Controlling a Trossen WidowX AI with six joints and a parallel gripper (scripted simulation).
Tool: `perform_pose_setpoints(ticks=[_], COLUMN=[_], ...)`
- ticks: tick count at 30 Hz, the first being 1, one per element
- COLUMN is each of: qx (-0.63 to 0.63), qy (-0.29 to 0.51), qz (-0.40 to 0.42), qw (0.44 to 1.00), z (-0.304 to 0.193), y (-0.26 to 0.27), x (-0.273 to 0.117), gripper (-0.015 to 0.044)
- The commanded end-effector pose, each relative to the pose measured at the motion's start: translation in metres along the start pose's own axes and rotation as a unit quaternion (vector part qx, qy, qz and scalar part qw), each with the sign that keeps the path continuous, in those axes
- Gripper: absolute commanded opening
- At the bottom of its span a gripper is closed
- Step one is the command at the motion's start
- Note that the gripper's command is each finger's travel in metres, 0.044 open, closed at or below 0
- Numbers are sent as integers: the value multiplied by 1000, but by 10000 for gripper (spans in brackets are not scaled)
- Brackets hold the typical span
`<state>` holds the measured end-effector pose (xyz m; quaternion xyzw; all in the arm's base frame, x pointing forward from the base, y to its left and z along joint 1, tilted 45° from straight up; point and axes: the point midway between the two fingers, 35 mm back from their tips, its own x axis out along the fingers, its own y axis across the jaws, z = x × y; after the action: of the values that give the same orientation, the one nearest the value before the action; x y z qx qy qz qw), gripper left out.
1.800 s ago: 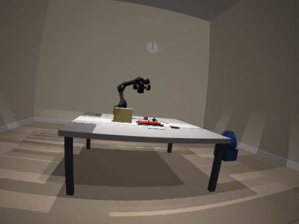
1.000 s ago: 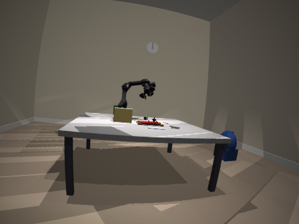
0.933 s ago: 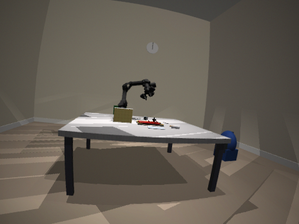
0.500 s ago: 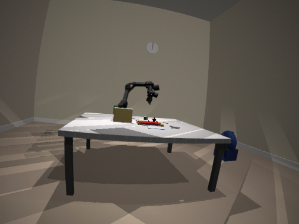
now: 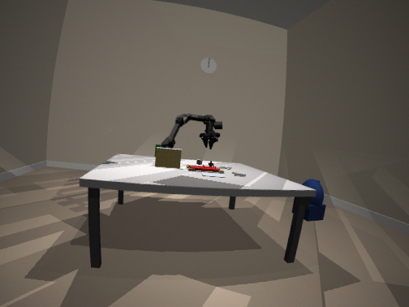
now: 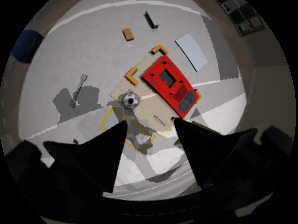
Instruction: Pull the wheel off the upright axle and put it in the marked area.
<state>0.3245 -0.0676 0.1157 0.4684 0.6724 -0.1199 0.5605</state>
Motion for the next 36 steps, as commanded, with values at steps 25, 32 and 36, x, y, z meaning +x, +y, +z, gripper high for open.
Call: perform_pose_setpoints(ticks=[25, 32, 36], qx=[365, 366, 365], qy=[119, 119, 119], qz=[53, 53, 54], qw=[922, 922, 922], z=[19, 17, 13], y=[28, 30, 35], x=[46, 58, 85], gripper=[300, 300, 300])
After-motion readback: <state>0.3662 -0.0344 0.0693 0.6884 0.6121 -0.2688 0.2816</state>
